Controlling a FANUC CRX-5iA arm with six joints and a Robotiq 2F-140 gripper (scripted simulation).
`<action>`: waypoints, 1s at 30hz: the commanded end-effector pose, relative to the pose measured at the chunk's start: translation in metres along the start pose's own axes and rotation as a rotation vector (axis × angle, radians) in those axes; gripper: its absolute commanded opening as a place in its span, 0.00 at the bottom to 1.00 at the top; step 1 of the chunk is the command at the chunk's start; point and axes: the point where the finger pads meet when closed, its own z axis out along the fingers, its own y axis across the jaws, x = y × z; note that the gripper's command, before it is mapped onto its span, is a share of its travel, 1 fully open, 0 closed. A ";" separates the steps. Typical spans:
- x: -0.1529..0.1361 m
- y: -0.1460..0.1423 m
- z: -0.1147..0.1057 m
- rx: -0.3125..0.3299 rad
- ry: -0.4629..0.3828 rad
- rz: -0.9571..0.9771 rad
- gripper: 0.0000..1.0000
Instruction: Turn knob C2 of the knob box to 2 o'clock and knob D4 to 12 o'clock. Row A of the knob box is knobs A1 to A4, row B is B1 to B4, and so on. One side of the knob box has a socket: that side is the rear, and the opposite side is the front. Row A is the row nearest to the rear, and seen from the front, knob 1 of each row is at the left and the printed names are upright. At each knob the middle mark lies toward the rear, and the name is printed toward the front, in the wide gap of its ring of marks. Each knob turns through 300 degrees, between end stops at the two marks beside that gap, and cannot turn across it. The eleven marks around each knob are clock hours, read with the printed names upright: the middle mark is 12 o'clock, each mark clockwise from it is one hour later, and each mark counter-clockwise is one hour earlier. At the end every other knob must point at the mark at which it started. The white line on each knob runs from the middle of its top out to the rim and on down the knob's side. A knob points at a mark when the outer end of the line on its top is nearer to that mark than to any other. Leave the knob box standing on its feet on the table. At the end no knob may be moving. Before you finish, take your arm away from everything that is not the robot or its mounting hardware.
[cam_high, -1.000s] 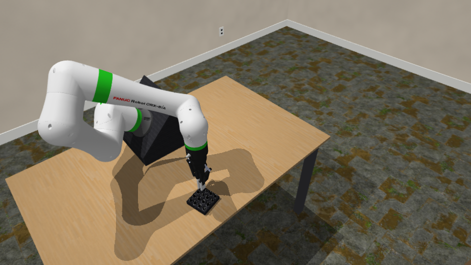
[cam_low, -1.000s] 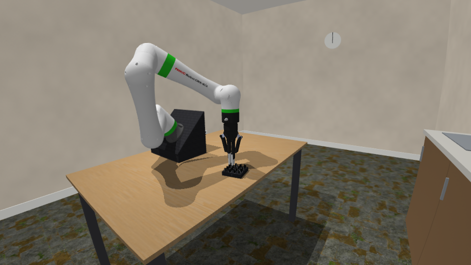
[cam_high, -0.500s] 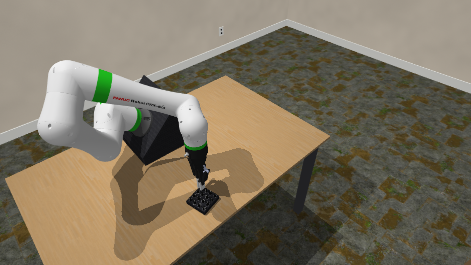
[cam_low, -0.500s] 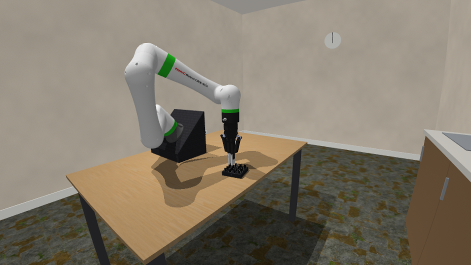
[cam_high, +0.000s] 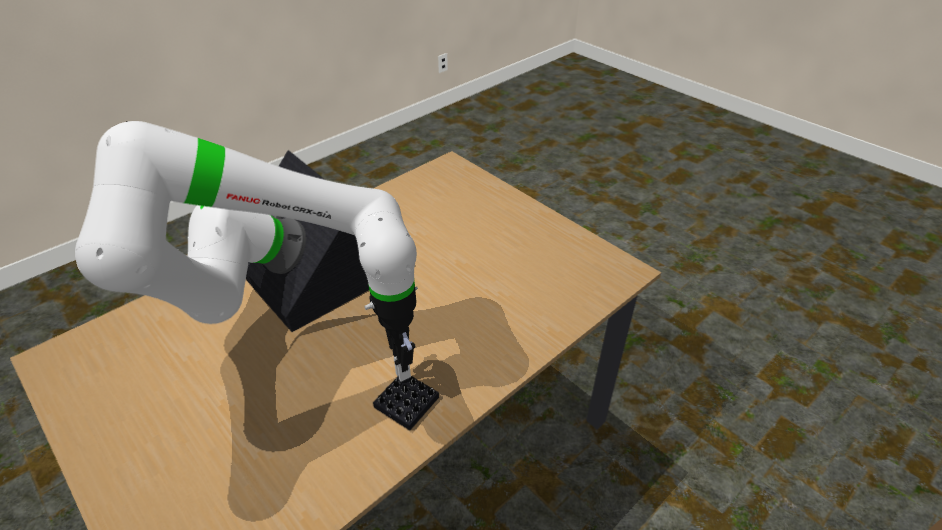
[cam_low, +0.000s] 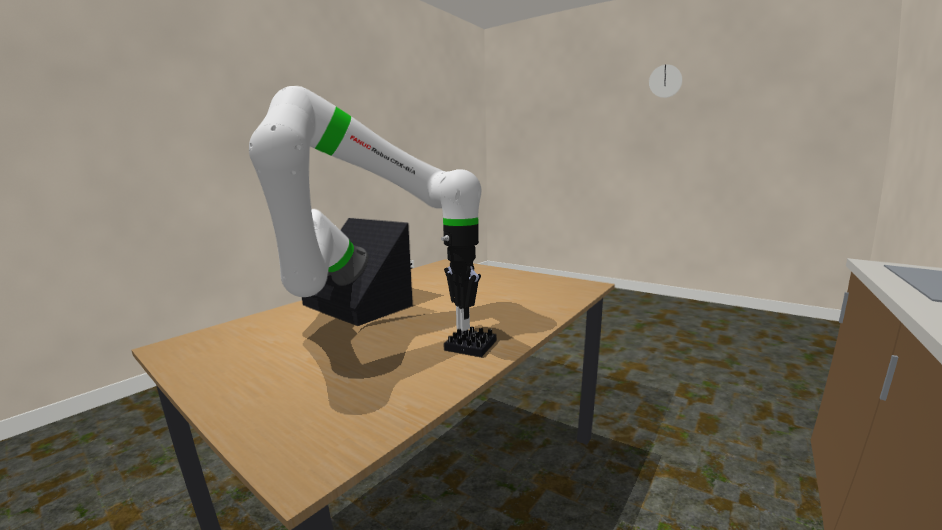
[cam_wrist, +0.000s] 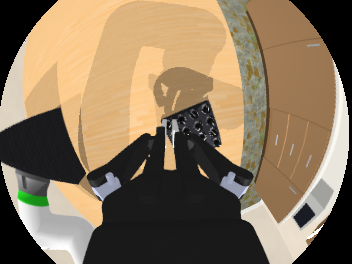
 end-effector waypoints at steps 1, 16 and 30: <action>0.000 0.000 0.000 -0.003 -0.001 0.093 0.05; 0.000 0.000 0.000 -0.003 0.000 0.440 0.05; 0.000 0.000 0.000 -0.003 0.000 0.745 0.05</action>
